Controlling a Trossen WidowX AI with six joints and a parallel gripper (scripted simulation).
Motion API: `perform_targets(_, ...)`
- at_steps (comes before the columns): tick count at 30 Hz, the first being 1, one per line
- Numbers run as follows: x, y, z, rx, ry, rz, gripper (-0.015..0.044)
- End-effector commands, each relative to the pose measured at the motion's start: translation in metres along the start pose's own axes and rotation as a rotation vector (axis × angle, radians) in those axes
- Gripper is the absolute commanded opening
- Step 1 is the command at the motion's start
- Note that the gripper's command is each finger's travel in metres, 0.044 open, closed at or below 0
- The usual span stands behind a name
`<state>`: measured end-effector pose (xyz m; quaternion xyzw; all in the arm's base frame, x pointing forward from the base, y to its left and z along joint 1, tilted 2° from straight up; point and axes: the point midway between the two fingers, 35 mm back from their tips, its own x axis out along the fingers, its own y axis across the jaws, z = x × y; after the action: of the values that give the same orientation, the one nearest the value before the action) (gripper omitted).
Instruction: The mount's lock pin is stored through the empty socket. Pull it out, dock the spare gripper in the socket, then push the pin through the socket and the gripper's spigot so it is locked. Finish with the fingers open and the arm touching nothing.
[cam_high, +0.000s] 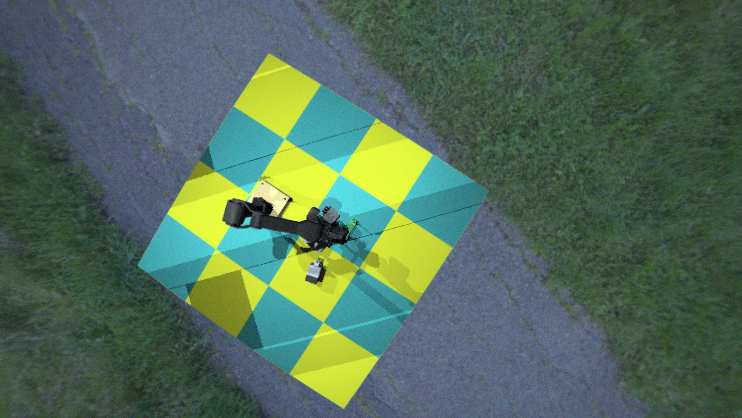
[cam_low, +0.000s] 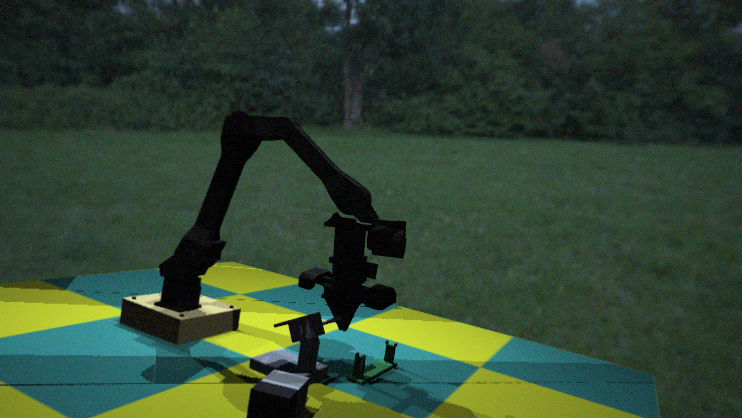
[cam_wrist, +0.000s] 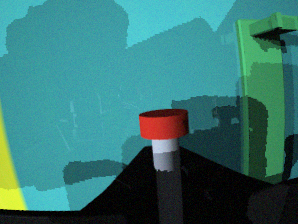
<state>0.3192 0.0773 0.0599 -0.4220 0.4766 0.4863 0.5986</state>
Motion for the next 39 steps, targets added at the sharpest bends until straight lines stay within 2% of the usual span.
perform_targets(1,0.001,-0.001,0.004,0.004,0.0,-0.001,0.0)
perform_targets(39,0.001,-0.002,0.035,0.006,0.005,0.005,0.0)
